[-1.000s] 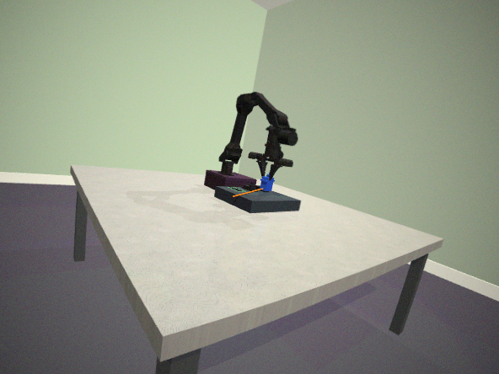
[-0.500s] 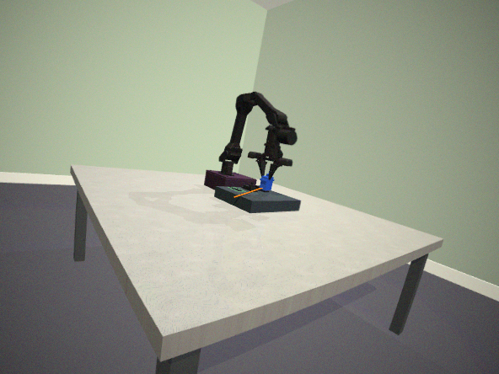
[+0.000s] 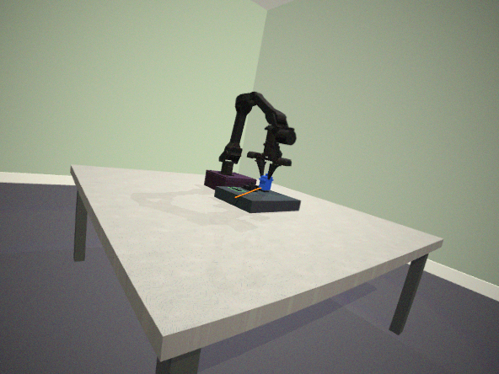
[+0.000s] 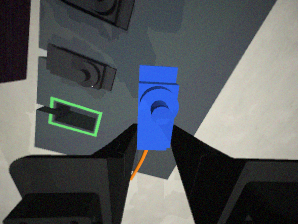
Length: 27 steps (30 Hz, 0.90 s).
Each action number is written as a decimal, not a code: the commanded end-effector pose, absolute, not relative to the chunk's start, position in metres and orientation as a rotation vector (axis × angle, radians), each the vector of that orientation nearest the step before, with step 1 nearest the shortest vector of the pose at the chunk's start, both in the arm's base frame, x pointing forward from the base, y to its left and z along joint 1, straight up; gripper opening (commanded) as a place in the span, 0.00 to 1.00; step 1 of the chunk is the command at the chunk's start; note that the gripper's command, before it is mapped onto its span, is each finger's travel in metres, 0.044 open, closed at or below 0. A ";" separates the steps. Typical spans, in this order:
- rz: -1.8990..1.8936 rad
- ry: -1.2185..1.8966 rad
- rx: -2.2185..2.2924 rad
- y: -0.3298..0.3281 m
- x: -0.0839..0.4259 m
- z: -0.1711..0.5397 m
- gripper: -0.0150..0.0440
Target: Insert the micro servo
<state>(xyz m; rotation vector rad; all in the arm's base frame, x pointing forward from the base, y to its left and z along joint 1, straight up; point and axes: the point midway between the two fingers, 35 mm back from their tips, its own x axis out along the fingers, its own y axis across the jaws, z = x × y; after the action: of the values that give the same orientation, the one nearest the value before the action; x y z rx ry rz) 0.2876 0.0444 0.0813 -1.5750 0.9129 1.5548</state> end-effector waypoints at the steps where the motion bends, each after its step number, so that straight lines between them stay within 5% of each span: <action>1: 1.545 0.905 -1.588 0.043 0.286 0.085 0.25; 27: 1.546 0.906 -1.587 0.041 0.273 0.084 0.25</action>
<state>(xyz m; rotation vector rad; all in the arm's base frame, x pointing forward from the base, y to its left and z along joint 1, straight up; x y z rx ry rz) 0.2737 0.0415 0.0802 -1.5723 0.9168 1.5594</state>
